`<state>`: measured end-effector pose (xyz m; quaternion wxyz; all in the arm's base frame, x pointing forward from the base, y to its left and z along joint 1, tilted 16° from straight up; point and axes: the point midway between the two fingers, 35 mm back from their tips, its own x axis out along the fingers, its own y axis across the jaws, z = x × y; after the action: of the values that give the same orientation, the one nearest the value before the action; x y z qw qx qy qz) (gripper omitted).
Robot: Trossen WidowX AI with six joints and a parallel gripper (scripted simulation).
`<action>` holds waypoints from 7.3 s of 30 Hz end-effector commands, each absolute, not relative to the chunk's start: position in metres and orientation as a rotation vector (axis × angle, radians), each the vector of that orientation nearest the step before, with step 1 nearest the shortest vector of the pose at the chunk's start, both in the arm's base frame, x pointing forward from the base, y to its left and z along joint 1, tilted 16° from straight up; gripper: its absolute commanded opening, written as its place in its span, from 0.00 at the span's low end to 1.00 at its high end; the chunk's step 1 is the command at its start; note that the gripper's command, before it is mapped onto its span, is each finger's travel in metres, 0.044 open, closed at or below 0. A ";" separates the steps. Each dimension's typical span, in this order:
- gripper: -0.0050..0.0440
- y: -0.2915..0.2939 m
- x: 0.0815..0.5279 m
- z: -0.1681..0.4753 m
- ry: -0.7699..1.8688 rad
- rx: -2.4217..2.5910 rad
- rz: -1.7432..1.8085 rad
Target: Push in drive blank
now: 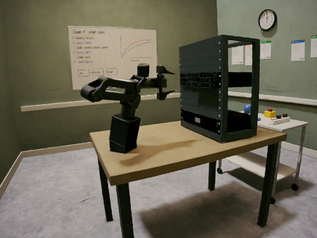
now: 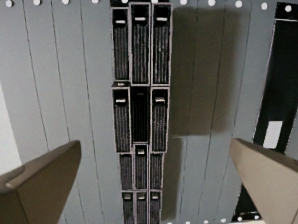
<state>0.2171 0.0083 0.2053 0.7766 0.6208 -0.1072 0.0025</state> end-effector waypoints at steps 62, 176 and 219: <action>1.00 0.018 0.274 0.215 -0.233 1.338 0.014; 0.00 0.020 0.291 0.217 -0.233 1.338 0.014; 0.00 0.042 0.350 0.206 -0.233 1.338 0.014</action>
<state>0.3459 0.0401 0.1980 0.7819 0.6156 -0.0985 -0.0009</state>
